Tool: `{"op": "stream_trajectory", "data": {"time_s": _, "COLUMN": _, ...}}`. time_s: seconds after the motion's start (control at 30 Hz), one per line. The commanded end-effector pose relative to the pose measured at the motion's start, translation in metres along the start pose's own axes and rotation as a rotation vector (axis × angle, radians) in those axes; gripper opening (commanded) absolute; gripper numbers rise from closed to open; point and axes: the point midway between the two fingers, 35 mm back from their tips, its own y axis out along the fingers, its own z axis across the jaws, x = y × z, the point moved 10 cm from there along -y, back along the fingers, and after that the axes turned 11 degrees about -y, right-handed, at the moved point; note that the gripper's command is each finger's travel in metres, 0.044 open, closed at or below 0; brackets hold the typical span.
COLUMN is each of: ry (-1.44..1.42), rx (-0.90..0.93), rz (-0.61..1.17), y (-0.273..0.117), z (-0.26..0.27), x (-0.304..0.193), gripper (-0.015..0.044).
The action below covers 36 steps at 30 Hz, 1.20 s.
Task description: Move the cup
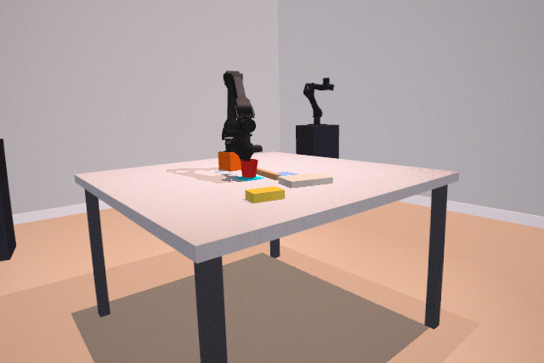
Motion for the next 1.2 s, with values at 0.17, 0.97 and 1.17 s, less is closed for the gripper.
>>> {"op": "stream_trajectory", "data": {"time_s": 0.17, "ry": 0.0, "rx": 0.0, "rz": 0.0, "y": 0.0, "z": 0.0, "x": 0.0, "gripper": 0.0}}
{"op": "stream_trajectory", "data": {"time_s": 0.97, "ry": -0.002, "rx": 0.0, "rz": -0.001, "y": -0.013, "z": 0.001, "x": 0.0, "gripper": 0.0128}}
{"op": "stream_trajectory", "data": {"time_s": 1.17, "ry": -0.003, "rx": -0.001, "rz": -0.002, "y": -0.023, "z": 0.001, "x": 0.0, "gripper": 0.0128}}
